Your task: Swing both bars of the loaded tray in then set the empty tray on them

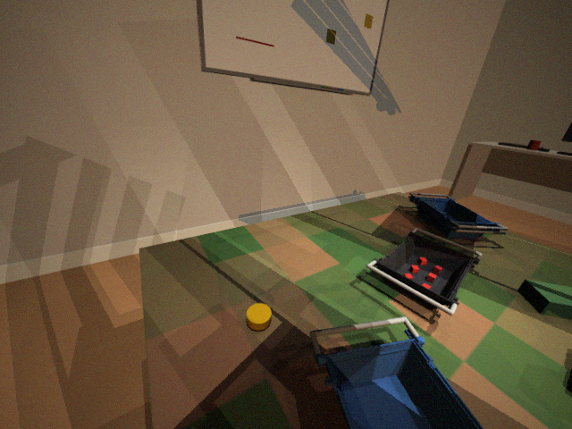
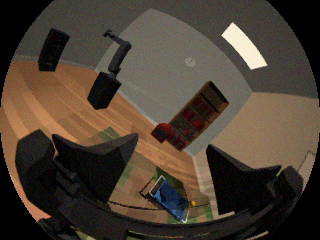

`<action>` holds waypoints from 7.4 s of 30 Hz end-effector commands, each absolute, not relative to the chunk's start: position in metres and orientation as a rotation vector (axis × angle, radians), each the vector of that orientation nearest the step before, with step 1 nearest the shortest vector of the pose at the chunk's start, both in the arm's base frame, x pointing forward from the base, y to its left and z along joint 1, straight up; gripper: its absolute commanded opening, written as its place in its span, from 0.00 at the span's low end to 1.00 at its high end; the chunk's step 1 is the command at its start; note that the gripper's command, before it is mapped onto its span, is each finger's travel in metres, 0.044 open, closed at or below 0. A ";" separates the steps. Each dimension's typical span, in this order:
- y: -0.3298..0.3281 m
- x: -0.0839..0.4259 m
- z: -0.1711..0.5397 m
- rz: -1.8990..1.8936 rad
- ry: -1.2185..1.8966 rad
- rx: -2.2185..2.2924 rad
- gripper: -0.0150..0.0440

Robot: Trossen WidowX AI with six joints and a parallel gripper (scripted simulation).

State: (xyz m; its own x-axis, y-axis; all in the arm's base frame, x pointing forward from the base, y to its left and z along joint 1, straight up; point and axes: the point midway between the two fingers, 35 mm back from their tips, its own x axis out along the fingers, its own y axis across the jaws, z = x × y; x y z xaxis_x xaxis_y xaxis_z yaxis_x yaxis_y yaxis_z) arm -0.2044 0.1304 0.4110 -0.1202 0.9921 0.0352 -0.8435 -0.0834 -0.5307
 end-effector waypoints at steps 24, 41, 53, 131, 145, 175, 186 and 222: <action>0.132 -0.039 0.546 1.590 -0.298 0.339 0.40; 0.174 0.213 0.517 1.104 0.155 0.747 0.40; 0.211 0.312 0.404 0.817 0.521 0.644 0.40; 0.105 0.353 0.068 0.184 1.533 -0.173 0.40; 0.107 0.353 0.105 0.179 1.539 -0.179 0.40; 0.107 0.355 0.123 0.179 1.538 -0.179 0.40; 0.079 0.367 0.153 -0.148 1.548 0.151 0.40; -0.133 0.407 0.117 -2.060 0.227 2.128 0.40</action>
